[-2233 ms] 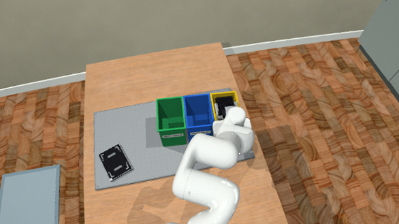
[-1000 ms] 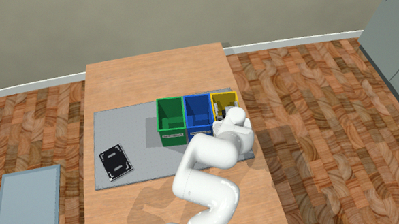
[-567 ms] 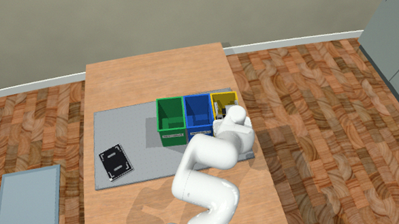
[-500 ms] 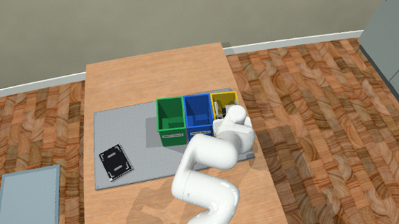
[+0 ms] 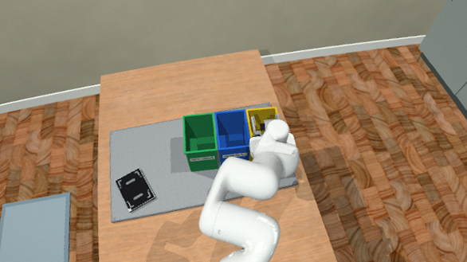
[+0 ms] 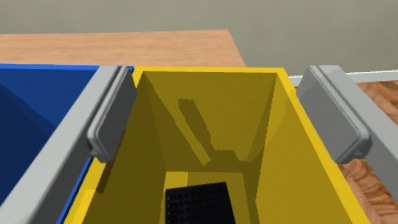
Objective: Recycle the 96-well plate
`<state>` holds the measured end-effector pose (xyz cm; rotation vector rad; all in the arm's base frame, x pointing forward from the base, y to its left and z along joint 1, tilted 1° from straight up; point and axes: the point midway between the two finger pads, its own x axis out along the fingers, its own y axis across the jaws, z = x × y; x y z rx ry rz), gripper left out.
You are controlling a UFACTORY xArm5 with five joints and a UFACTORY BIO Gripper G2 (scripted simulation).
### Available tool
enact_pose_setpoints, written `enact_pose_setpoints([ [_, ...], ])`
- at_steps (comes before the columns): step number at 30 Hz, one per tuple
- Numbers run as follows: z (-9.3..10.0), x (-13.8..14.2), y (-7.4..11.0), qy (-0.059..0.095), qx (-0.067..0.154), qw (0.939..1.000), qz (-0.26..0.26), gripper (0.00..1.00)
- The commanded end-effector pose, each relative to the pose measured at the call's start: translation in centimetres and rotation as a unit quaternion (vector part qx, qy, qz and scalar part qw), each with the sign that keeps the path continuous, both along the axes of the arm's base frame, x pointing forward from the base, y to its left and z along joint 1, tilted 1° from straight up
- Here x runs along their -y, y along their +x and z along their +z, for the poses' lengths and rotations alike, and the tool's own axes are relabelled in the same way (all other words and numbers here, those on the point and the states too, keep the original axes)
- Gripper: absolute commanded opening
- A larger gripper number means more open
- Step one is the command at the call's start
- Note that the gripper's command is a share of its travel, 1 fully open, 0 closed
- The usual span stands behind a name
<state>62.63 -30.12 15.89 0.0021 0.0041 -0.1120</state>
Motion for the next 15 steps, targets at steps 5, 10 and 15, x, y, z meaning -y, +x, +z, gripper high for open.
enact_pose_setpoints([
  [5, 0.5, -0.4, -0.1, 0.002, 0.004, 0.9999, 0.017, 0.18],
  [10, 1.1, -2.7, -0.8, 0.002, 0.004, 0.9988, 0.049, 0.18],
  [15, 1.4, -4.1, -1.3, 0.002, 0.004, 0.9988, 0.049, 0.18],
])
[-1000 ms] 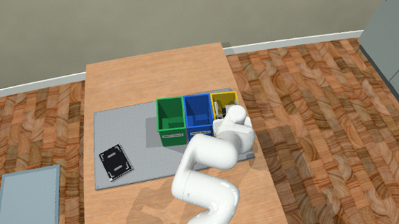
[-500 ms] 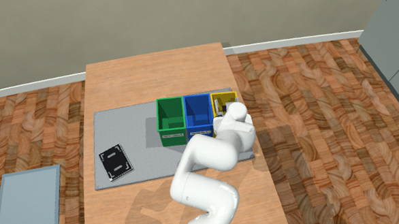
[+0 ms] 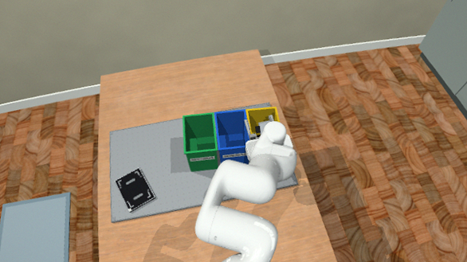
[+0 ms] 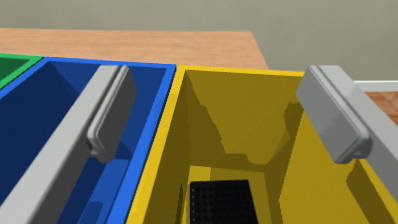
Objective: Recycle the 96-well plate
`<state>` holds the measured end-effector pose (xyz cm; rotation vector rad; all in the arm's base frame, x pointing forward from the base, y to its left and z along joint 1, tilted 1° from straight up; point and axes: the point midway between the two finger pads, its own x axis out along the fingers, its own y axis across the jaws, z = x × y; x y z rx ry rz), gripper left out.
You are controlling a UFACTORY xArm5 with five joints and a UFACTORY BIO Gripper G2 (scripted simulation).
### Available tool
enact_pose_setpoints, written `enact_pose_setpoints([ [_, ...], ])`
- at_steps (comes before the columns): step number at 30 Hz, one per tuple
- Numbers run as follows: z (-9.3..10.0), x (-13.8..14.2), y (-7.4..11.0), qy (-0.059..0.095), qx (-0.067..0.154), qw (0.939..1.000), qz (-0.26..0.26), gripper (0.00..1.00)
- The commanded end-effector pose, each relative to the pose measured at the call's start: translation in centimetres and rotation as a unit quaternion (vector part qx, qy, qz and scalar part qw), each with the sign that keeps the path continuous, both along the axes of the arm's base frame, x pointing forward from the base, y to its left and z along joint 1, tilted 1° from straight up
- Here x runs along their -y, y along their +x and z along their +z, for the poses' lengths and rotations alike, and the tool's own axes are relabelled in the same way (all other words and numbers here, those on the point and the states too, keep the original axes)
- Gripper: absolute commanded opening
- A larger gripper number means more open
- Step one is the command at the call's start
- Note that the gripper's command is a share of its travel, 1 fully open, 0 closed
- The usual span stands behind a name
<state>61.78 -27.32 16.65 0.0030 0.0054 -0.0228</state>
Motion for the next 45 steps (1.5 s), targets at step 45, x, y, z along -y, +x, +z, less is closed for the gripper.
enact_pose_setpoints([
  [45, 5.5, -20.3, -6.7, 0.002, 0.004, 1.0000, 0.005, 0.18],
])
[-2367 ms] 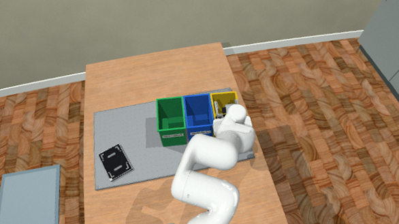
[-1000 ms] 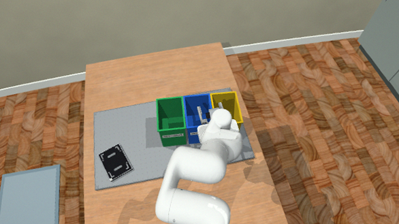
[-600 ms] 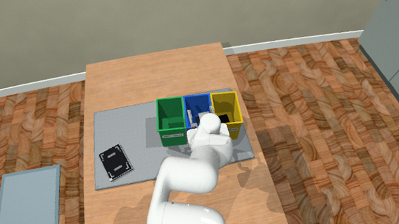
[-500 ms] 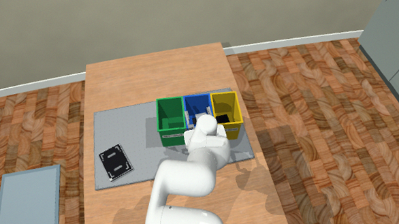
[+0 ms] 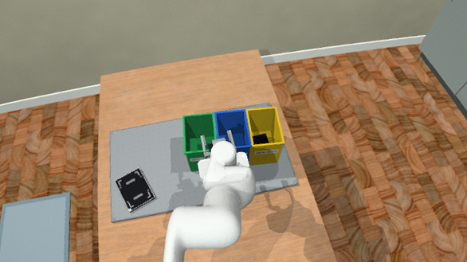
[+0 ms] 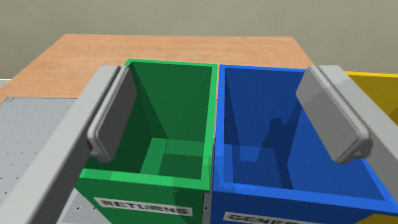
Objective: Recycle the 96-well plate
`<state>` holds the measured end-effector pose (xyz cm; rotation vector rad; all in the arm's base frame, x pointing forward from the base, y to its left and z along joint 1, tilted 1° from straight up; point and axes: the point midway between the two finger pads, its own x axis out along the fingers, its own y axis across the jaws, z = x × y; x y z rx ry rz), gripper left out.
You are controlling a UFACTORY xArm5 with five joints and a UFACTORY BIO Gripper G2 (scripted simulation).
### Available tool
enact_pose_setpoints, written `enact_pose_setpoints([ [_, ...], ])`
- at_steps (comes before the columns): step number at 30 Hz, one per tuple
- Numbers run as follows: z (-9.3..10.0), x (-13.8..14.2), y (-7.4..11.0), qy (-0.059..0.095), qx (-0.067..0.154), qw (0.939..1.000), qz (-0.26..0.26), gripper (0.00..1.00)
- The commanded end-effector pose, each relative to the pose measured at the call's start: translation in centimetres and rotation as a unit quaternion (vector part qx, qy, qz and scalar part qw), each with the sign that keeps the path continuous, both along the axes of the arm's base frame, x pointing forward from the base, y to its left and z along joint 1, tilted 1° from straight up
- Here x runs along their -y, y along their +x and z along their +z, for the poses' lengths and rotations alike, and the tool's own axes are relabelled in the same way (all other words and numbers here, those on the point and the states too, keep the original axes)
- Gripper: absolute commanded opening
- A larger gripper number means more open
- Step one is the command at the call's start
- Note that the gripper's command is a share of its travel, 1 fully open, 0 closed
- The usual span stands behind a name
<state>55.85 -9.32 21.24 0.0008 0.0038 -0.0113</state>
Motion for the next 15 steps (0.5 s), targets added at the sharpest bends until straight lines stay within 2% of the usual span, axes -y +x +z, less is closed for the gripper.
enact_pose_setpoints([
  [1, 1.0, -2.7, -0.9, 0.004, 0.003, 1.0000, -0.001, 0.18],
  [6, 1.3, -4.1, -1.3, 0.004, 0.003, 1.0000, -0.001, 0.18],
  [15, 2.4, -8.3, -2.7, 0.004, 0.003, 1.0000, -0.001, 0.18],
])
